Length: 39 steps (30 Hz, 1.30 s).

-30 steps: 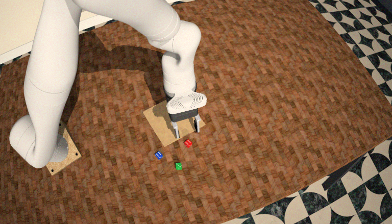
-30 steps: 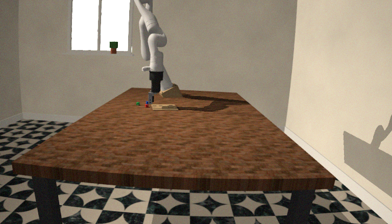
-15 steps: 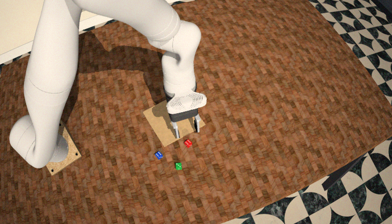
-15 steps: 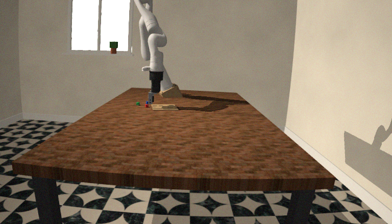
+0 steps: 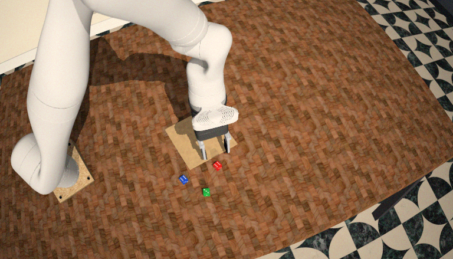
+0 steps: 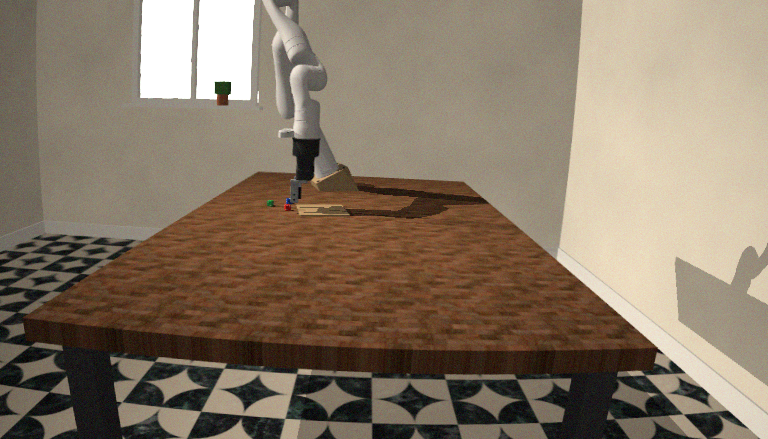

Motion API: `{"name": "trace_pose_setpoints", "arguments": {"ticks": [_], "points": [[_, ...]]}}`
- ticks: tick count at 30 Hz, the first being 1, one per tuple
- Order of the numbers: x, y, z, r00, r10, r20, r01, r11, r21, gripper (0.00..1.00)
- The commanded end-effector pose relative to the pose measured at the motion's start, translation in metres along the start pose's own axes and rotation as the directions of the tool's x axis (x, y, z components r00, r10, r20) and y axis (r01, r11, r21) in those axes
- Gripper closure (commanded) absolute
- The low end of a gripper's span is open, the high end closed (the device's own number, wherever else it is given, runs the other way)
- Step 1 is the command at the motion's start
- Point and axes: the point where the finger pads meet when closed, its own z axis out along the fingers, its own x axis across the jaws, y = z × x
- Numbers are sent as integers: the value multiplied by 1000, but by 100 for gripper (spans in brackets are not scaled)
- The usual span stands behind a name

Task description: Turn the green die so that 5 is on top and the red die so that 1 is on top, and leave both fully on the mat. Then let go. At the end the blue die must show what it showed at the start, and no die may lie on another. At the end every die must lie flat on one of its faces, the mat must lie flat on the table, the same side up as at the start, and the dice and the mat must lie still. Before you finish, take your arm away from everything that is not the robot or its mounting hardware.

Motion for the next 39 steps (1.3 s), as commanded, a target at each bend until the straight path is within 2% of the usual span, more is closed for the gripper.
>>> {"name": "trace_pose_setpoints", "arguments": {"ticks": [1,5,7,17,22,30,39], "points": [[-2,1,-8,1000,0,7,0,1000,-5,0],[-2,1,-24,1000,0,7,0,1000,-5,0],[-2,1,-24,1000,0,7,0,1000,-5,0],[-2,1,-80,1000,0,7,0,1000,-5,0],[-2,1,-101,1000,0,7,0,1000,-5,0],[-1,1,-111,1000,0,7,0,1000,-5,0],[-1,1,-112,1000,0,7,0,1000,-5,0]]}}
